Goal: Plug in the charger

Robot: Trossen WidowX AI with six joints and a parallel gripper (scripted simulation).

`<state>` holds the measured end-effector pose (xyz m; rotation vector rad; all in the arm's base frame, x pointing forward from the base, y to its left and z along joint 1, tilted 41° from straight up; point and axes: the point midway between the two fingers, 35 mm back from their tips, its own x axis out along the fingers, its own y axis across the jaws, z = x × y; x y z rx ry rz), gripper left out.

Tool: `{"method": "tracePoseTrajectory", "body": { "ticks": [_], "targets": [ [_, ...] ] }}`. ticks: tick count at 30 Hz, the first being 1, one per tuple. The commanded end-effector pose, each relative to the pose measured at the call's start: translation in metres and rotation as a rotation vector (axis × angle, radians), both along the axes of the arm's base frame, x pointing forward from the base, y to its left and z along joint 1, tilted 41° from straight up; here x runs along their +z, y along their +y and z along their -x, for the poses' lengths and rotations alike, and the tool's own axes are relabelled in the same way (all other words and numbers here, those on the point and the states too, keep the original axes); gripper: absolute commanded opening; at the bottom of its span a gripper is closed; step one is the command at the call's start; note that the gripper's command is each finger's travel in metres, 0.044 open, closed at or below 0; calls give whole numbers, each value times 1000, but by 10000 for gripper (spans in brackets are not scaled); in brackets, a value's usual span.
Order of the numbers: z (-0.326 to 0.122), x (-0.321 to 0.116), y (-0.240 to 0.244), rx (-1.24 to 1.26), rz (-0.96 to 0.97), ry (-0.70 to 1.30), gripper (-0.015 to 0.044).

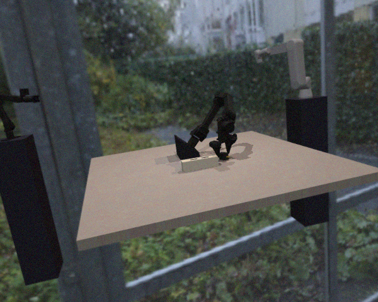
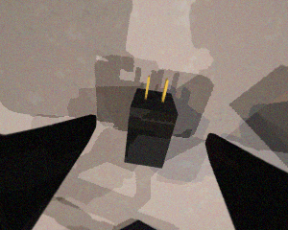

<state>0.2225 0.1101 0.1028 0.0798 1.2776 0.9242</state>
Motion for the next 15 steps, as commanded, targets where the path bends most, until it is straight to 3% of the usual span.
{"method": "tracePoseTrajectory", "body": {
  "ticks": [1, 10, 15],
  "targets": [
    [2, -7, 5, -2, -6, 13, 440],
    [2, -13, 12, -2, -8, 13, 440],
    [1, -10, 10, 1, -2, 2, 309]
  ]
}}
